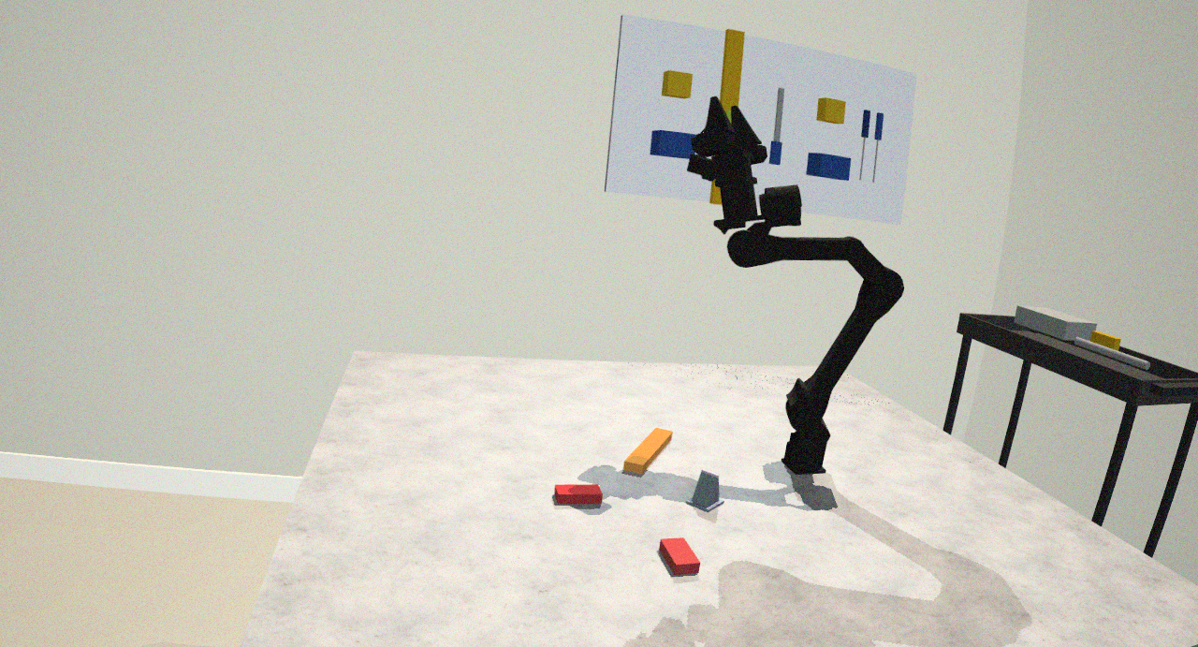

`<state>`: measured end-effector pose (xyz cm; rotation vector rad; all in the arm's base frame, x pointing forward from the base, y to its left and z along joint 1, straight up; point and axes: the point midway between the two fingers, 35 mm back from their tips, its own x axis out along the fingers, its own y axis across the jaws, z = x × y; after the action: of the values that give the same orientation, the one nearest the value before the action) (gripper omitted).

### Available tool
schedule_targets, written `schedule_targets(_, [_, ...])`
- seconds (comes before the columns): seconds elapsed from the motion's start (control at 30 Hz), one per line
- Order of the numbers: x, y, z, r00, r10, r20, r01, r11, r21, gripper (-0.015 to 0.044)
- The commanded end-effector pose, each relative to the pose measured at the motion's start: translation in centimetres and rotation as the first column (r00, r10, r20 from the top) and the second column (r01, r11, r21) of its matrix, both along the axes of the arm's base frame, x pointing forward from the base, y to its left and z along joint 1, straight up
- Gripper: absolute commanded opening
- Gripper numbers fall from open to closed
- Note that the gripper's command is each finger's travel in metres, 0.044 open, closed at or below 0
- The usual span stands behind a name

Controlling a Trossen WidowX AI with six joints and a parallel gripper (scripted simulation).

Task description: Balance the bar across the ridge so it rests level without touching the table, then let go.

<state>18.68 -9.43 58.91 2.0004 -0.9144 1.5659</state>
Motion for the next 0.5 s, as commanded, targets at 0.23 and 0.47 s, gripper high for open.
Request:
schedule_targets(0.23, [3.5, -0.9, -0.9, 0.968, -0.17, -0.182, 0.17, 0.985, -0.016, 0.0315])
schedule_targets(0.47, [7.2, -1.8, -2.5, 0.867, -0.333, -0.37, 0.323, 0.942, -0.092, 0.0315])
